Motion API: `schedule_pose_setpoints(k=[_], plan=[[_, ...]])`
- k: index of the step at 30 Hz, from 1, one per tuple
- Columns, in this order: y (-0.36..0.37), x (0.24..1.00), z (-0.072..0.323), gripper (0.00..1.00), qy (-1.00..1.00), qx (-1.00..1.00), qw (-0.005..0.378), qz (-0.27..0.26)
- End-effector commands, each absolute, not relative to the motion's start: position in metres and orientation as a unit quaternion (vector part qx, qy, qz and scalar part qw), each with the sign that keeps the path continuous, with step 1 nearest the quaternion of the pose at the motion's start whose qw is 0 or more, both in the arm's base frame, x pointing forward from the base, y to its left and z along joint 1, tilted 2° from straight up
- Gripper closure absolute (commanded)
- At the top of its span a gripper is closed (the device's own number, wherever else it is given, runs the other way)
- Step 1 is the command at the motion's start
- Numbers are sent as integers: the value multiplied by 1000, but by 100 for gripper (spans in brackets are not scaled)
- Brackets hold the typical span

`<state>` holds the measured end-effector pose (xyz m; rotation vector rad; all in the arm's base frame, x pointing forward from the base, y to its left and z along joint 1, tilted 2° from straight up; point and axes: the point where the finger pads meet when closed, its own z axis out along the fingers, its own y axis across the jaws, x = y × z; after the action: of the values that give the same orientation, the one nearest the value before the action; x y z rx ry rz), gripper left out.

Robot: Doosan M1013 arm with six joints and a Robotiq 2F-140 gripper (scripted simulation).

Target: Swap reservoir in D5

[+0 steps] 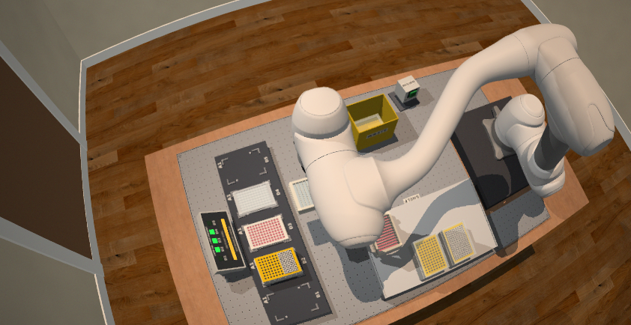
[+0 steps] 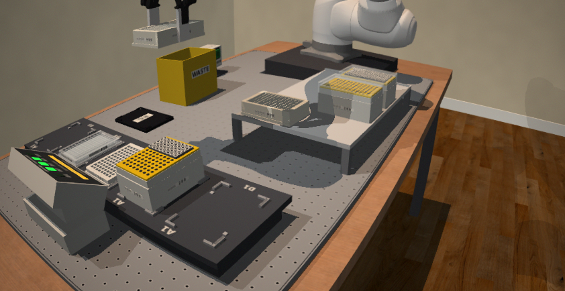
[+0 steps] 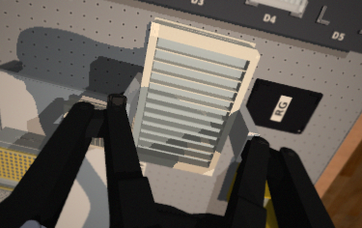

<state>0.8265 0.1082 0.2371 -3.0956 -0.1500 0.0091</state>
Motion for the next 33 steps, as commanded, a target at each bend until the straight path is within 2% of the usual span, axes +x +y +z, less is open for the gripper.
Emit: schedule_pose_setpoints(k=[1, 33], plan=[[108, 826, 237, 100, -59, -998, 21, 3], [60, 833, 235, 100, -59, -998, 21, 3]])
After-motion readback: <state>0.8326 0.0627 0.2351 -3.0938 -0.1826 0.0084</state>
